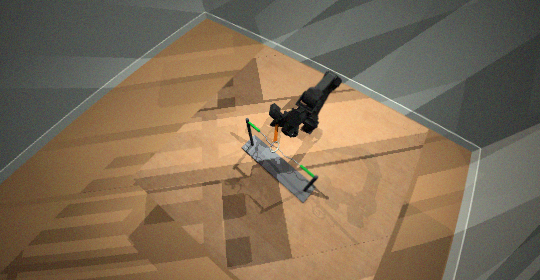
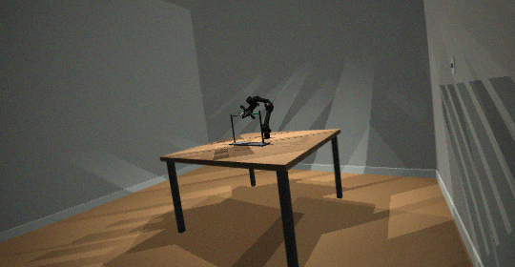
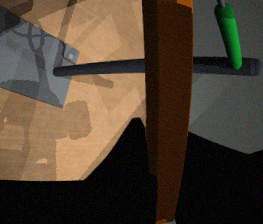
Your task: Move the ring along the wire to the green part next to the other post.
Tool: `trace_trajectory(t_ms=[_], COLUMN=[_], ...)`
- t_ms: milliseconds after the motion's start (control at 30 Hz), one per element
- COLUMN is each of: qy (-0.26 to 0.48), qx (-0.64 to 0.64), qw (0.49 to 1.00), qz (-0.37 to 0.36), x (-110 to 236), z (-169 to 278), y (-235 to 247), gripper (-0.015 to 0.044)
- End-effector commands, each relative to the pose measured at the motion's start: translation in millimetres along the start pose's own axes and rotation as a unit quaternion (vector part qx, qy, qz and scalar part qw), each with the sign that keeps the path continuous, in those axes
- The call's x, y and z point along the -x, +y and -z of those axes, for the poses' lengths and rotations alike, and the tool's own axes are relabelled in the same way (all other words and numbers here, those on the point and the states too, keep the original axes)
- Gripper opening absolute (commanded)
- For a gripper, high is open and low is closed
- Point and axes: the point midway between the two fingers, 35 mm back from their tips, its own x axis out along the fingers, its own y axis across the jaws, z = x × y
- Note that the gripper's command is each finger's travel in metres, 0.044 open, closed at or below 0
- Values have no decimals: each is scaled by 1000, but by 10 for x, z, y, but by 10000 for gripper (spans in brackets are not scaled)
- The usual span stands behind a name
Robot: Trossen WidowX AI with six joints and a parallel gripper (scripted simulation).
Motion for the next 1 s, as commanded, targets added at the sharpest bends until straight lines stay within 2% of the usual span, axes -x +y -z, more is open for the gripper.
trace_trajectory(t_ms=[0,500,967], qy=[-2,-7,-3], qx=[-14,-154,-314], qw=[1000,978,906], qz=[-16,-140,-283], x=[-3,54,293], z=[7,-61,-302], y=[97,607,1049], gripper=[-150,-150,-150])
